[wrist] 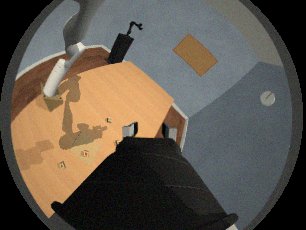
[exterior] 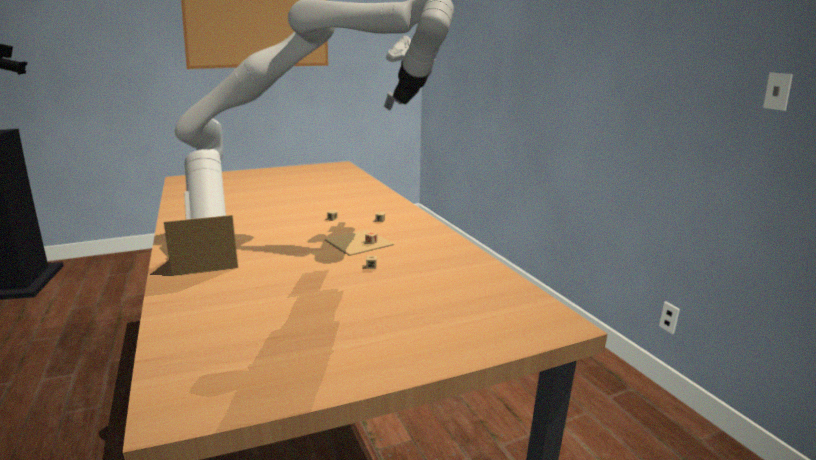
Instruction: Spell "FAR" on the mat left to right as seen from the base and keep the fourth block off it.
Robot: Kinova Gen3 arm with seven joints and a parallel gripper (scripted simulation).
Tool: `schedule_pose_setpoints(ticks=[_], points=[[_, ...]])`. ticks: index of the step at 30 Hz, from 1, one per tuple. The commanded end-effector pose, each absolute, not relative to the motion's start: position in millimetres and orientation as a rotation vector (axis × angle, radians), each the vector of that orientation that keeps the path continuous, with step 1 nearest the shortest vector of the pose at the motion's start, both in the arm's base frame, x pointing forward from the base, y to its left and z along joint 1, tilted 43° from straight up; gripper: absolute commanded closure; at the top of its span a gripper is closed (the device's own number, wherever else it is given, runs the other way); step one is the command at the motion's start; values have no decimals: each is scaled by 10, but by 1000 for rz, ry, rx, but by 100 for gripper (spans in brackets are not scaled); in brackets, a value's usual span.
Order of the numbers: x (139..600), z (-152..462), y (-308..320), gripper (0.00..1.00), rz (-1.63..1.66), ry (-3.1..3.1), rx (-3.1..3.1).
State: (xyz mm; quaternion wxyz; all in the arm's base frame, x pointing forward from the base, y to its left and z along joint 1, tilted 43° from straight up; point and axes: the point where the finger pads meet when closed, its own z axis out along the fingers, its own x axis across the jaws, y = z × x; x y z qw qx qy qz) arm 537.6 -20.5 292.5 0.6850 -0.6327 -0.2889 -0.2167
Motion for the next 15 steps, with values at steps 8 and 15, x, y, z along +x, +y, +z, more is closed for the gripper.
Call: schedule_pose_setpoints(ticks=[8, 15], points=[[5442, 2895, 108, 0, -472, -653, -1470], [5472, 2847, 526, 0, -448, -659, -1535]])
